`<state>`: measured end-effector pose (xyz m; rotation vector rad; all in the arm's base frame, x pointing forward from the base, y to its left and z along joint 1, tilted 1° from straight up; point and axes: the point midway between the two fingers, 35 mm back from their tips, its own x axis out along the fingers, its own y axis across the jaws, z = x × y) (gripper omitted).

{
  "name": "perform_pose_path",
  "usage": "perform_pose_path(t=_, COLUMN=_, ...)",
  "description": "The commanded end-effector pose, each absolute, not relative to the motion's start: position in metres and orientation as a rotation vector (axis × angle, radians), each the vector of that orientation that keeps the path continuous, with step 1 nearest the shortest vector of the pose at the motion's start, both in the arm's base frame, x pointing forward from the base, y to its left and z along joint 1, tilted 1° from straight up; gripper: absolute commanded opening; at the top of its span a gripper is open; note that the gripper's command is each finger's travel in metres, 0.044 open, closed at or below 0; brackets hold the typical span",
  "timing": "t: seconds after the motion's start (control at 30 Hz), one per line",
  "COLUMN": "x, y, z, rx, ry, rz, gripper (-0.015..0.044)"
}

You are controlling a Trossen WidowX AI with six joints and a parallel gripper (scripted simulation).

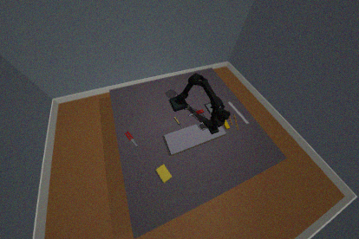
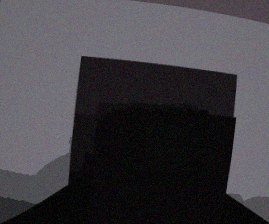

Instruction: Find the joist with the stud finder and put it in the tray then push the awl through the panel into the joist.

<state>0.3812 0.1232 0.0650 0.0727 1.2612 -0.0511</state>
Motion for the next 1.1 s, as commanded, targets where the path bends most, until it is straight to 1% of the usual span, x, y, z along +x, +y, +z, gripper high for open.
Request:
perform_pose_path(t=0.0, x=0.378, y=0.104, z=0.064, rx=0.072, ry=1.263, rz=-0.058, gripper=0.0000)
perform_pose_path(t=1.07, x=0.368, y=-0.018, z=0.062, rx=0.063, ry=1.263, rz=-0.066, gripper=0.0000)
